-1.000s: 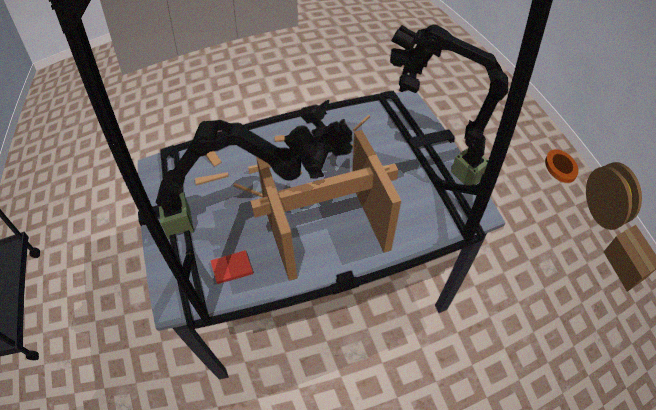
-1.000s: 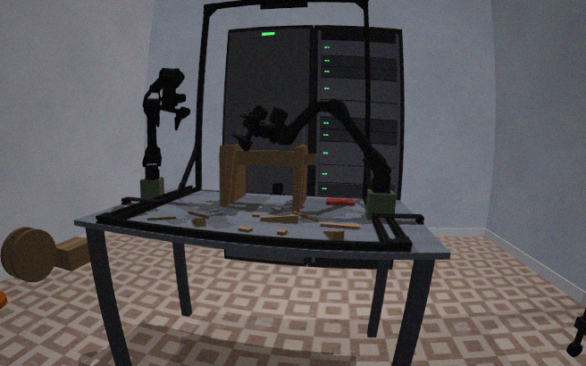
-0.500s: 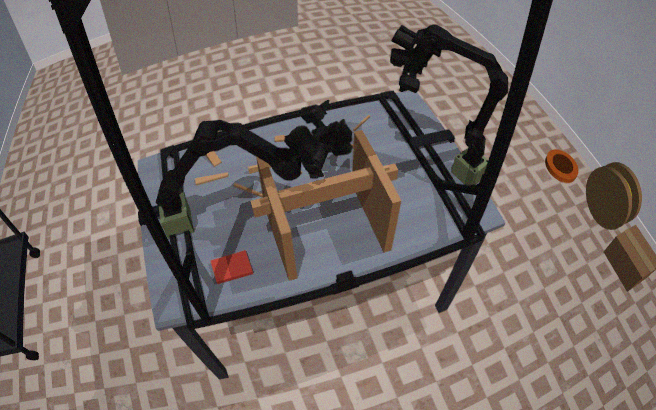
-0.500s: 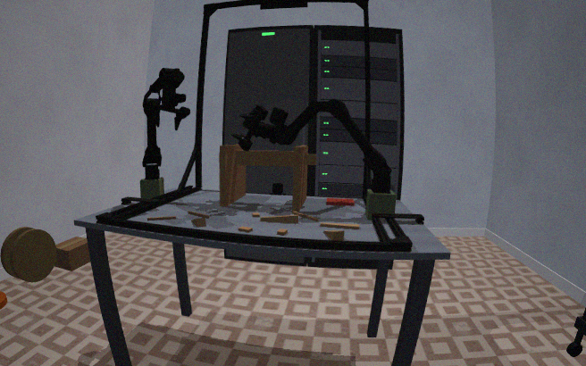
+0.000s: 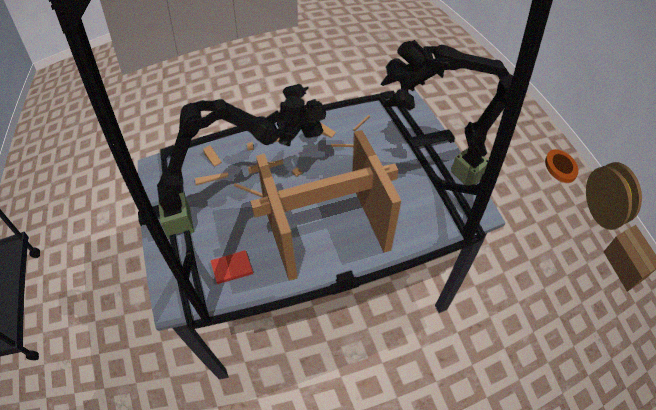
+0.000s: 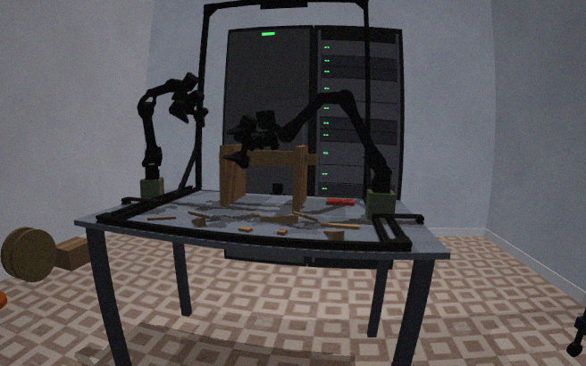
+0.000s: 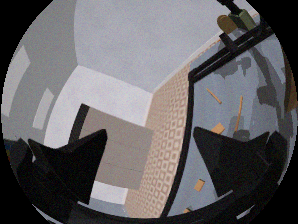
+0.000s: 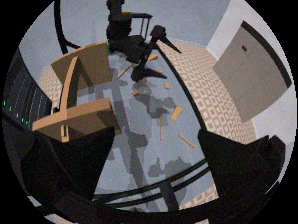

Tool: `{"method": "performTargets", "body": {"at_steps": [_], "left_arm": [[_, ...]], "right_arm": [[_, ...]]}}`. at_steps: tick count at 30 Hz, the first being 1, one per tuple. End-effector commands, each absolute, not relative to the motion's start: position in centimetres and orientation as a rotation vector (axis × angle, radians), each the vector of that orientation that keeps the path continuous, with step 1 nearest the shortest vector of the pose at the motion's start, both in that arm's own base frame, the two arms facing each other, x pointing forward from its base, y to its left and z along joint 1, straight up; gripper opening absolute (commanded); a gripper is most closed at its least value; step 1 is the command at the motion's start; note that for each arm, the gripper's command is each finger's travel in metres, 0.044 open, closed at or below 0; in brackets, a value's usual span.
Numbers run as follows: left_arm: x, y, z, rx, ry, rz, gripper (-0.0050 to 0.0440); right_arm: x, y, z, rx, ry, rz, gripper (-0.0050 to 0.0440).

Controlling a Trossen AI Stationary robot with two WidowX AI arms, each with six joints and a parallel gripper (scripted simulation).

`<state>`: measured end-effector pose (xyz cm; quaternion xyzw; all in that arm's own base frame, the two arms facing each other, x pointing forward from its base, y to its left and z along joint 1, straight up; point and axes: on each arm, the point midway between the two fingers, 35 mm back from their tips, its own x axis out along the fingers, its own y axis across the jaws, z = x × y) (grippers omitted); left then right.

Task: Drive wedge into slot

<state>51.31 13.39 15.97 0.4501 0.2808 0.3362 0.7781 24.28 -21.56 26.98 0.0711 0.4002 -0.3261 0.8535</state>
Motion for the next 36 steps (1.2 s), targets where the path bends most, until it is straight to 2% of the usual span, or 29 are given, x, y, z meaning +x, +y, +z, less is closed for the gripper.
{"method": "performTargets", "body": {"at_steps": [1,4,13,19,21,26,36], "left_arm": [[48.3,16.8,13.5,0.878,0.708,0.661,0.0440],[47.2,17.9,12.5,0.844,0.745,0.645,0.0440],[32.9,23.0,3.5,0.319,1.122,0.561,0.0440],[22.8,21.0,-0.4,-0.141,1.318,0.584,0.0440],[22.8,21.0,-0.4,-0.141,1.318,0.584,0.0440],[14.8,15.9,-2.1,-0.618,1.469,0.639,0.0440],[14.4,15.6,-2.1,-0.643,1.473,0.643,0.0440]], "right_arm": [[26.7,-19.4,27.3,0.102,0.724,-0.607,0.0440],[27.4,-18.7,27.5,0.088,0.689,-0.584,0.0440],[32.0,-10.6,29.6,-0.003,0.344,-0.330,0.0440],[32.6,-5.1,31.0,-0.018,0.136,-0.161,0.0440],[32.6,-5.1,31.0,-0.018,0.136,-0.161,0.0440],[31.7,-0.2,32.2,-0.002,-0.041,-0.008,0.0440],[31.6,0.0,32.3,0.000,-0.050,0.000,0.0440]]}}
